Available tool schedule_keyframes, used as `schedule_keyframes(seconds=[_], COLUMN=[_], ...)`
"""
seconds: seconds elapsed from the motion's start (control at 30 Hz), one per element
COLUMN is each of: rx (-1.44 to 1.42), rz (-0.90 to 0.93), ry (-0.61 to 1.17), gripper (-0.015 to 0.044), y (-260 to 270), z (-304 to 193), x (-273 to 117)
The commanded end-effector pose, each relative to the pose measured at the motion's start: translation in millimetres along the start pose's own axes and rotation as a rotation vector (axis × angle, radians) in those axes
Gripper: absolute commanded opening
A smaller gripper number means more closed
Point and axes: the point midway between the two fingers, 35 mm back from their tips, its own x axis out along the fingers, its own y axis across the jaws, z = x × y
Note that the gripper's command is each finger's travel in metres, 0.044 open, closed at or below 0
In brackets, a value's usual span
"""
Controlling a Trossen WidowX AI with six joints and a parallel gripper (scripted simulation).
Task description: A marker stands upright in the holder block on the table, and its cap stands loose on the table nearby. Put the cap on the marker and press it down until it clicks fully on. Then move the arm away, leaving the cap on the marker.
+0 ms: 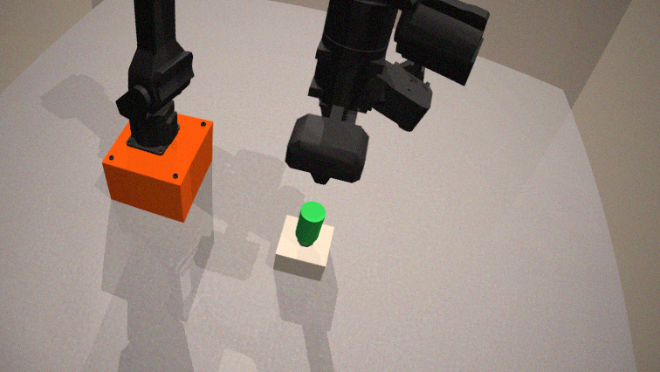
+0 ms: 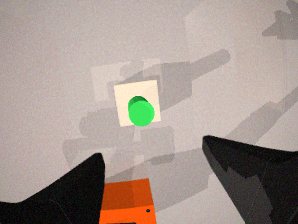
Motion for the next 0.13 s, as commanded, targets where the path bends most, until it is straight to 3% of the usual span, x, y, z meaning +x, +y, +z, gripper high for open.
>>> schedule_keyframes(seconds=[0.0,0.1], rx=[-0.003,-0.003], rz=[0.000,0.000], ry=[0.000,0.000], gripper=[0.0420,0.0440], y=[-0.1,-0.1], z=[-0.2,-0.2], x=[-0.7,-0.7])
